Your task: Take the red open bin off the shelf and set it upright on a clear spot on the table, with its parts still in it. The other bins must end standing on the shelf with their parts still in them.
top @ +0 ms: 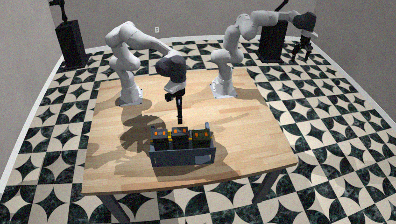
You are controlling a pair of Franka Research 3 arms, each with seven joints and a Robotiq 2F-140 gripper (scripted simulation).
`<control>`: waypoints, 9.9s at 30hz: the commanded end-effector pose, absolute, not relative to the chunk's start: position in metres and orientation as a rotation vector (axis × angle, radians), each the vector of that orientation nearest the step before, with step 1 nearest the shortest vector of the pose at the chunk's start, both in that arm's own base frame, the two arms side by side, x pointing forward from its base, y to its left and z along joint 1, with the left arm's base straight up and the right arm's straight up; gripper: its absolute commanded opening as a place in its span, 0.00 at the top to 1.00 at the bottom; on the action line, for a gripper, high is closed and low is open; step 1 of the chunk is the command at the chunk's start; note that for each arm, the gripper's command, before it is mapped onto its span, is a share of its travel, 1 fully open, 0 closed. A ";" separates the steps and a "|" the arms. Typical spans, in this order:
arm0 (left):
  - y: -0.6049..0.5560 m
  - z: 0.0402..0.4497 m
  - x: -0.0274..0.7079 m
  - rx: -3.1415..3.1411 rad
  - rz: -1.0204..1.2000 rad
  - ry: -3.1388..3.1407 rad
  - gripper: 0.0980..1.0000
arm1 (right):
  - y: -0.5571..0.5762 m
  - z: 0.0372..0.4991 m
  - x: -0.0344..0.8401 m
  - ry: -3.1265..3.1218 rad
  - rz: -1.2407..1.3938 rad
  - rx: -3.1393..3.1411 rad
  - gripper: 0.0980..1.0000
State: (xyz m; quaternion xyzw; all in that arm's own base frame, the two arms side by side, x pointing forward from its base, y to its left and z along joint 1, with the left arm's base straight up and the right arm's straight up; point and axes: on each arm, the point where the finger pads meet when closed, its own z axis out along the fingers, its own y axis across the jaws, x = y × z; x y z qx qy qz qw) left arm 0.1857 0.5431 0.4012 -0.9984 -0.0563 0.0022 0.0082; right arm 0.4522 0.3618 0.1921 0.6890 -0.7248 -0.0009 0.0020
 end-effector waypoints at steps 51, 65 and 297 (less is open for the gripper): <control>0.554 0.413 0.003 -2.906 0.000 -1.195 0.00 | 0.363 0.193 0.453 -2.288 0.000 2.152 0.00; 0.555 0.413 0.002 -2.911 0.001 -1.174 0.00 | 0.363 0.193 0.453 -2.288 0.000 2.152 1.00; 0.555 0.413 0.002 -2.911 0.001 -1.174 0.00 | 0.350 0.081 0.452 -2.288 0.000 2.152 0.42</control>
